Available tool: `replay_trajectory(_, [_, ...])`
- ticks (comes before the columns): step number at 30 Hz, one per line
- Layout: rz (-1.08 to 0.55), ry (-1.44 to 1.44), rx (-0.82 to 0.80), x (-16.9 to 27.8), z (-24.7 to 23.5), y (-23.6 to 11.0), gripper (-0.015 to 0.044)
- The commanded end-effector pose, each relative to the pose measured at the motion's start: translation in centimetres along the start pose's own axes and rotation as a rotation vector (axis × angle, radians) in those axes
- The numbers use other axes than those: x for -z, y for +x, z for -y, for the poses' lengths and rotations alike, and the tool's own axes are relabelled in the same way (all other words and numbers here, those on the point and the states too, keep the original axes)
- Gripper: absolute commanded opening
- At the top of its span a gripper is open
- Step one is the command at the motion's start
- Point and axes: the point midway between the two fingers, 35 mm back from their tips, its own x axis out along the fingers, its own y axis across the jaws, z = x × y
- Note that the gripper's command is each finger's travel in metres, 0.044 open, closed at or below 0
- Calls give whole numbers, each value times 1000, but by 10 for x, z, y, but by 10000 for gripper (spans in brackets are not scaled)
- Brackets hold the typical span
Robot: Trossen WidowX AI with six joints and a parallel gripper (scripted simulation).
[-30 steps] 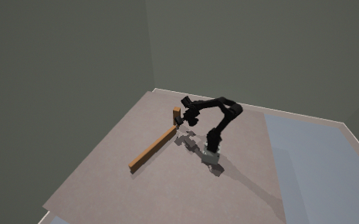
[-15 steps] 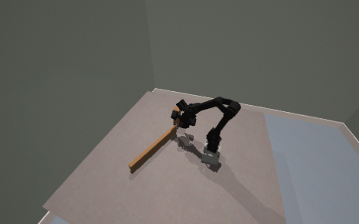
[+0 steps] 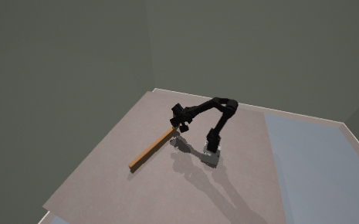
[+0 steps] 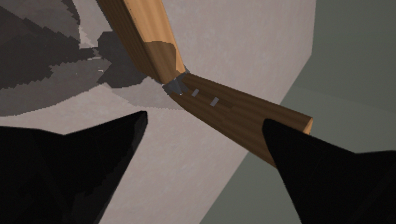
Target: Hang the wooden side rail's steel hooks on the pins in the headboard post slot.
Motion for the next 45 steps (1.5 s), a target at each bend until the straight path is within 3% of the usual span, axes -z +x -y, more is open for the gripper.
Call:
replay_trajectory(1, [-21, 320, 57, -6, -1, -1, 440])
replay_trajectory(12, [-24, 1078, 221, -6, -1, -4, 440])
replay_trajectory(23, [96, 1789, 400, -2, -2, -10, 440])
replay_trajectory(45, [99, 1801, 403, -2, -2, -11, 440])
